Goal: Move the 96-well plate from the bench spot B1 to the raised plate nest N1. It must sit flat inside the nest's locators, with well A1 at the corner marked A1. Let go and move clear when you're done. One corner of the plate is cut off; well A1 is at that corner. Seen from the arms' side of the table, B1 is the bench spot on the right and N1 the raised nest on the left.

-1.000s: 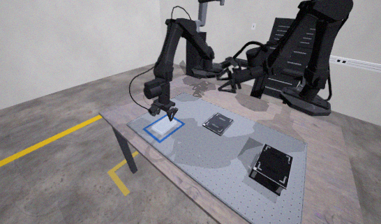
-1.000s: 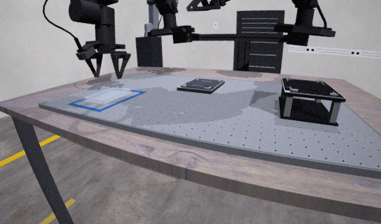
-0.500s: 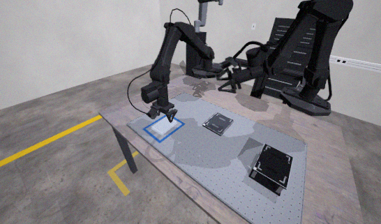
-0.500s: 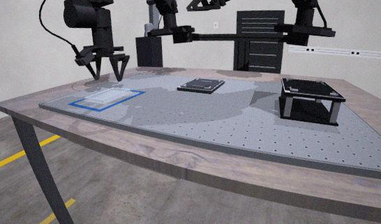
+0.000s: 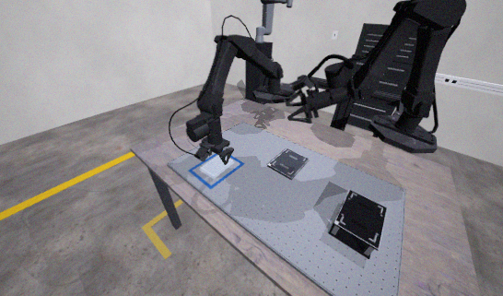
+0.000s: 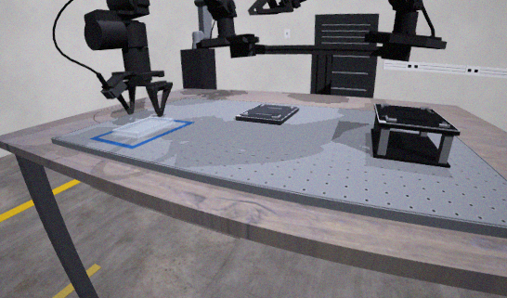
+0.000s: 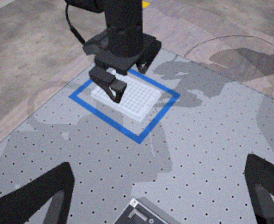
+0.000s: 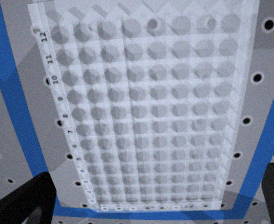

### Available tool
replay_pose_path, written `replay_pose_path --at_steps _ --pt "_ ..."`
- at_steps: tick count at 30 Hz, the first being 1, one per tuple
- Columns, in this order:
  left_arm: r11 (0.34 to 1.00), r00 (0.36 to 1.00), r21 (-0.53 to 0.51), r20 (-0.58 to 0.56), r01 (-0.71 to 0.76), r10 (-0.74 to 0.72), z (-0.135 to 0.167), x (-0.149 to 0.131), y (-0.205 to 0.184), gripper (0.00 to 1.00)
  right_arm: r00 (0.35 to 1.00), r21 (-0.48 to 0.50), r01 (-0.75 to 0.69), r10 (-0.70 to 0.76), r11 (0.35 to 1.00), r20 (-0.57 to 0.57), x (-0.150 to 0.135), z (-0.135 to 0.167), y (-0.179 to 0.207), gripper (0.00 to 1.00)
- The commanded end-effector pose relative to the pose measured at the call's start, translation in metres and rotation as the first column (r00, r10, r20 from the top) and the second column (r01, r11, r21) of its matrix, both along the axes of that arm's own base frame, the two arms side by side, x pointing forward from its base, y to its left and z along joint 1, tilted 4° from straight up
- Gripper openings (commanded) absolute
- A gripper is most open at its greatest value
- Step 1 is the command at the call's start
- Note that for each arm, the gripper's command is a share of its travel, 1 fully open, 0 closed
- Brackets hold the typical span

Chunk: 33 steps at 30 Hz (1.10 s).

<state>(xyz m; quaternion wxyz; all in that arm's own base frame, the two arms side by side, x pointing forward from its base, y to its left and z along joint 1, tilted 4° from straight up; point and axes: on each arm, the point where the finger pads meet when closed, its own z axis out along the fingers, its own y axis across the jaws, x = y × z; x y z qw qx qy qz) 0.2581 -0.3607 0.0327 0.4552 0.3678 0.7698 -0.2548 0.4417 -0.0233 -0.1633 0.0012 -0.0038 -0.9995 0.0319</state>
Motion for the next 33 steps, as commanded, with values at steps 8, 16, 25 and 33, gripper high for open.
replay_pose_path --at_steps 8,16,25,33 --pt "0.999 0.999 -0.039 0.033 0.015 -0.014 0.018 0.001 -0.006 1.00 0.998 0.008 0.002 -0.003 1.000 0.064 0.022 -0.001 -0.004 1.00" --pt "0.999 0.999 -0.039 0.033 0.015 -0.014 0.018 0.001 -0.006 1.00 0.998 0.008 0.002 -0.003 1.000 0.064 0.023 -0.013 -0.004 1.00" --pt "0.999 0.999 -0.039 0.033 0.015 -0.014 0.018 0.001 -0.006 1.00 0.998 0.008 0.003 -0.003 1.000 0.068 0.024 -0.020 -0.005 1.00" --pt "0.999 0.999 -0.039 0.033 0.015 -0.014 0.018 0.001 -0.006 1.00 0.997 0.007 0.003 -0.004 1.000 0.073 0.026 -0.018 -0.005 1.00"
